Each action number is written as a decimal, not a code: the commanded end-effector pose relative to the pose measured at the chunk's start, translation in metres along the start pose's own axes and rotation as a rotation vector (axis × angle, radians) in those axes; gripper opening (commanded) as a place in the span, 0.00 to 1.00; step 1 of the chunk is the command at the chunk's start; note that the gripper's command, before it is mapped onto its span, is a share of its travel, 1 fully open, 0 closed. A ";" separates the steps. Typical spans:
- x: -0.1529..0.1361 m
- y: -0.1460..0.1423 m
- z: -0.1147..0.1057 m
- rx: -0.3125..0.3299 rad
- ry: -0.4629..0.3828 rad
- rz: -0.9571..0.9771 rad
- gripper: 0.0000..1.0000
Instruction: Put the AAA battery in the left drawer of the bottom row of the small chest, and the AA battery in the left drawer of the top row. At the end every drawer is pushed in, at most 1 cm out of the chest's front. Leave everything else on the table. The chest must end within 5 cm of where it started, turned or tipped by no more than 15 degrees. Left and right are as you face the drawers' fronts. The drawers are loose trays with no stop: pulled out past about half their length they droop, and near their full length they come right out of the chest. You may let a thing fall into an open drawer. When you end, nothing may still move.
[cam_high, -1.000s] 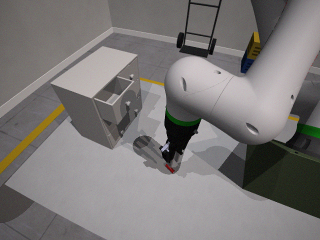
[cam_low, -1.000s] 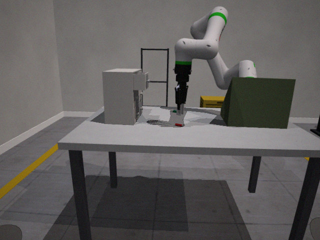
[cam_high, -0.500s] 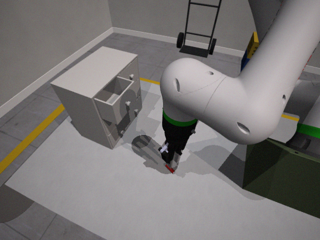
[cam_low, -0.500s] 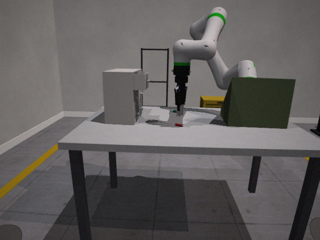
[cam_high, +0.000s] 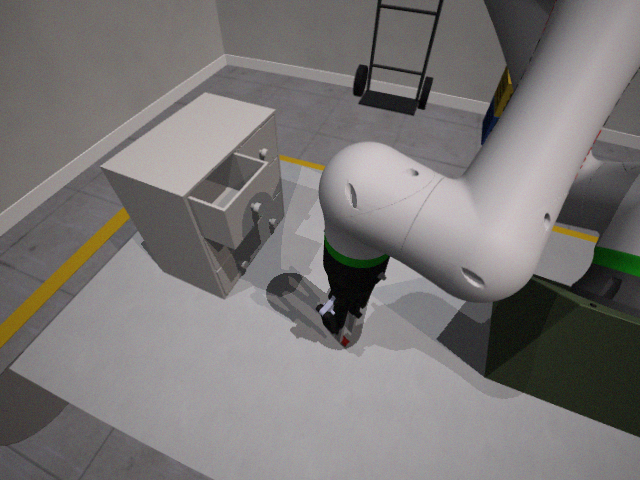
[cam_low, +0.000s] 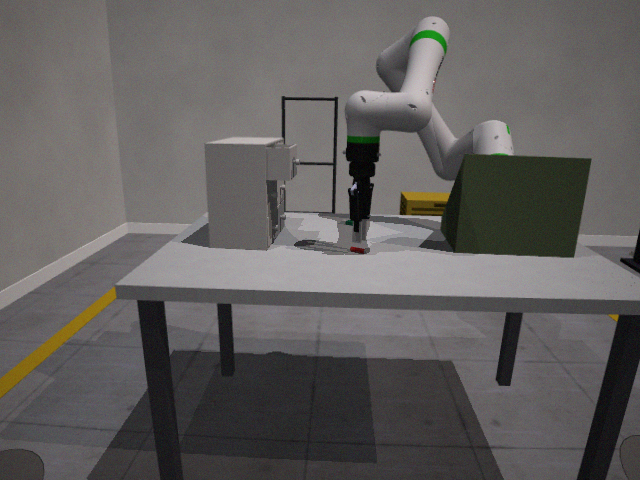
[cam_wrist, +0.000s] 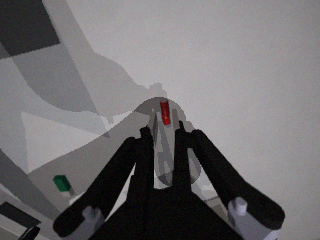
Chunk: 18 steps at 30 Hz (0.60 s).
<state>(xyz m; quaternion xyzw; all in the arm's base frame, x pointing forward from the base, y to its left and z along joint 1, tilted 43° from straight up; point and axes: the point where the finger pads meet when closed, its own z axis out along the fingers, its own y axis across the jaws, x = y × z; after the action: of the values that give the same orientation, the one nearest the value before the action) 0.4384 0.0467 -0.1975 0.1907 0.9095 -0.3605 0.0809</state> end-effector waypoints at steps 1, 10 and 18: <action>0.000 0.000 0.008 -0.001 -0.001 0.000 0.17; -0.001 0.000 0.014 -0.001 -0.001 0.000 0.17; -0.001 0.000 0.014 -0.001 -0.001 0.000 0.17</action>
<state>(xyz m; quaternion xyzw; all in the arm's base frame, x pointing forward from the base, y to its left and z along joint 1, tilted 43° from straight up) 0.4391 0.0372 -0.2075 0.1907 0.9095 -0.3605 0.0811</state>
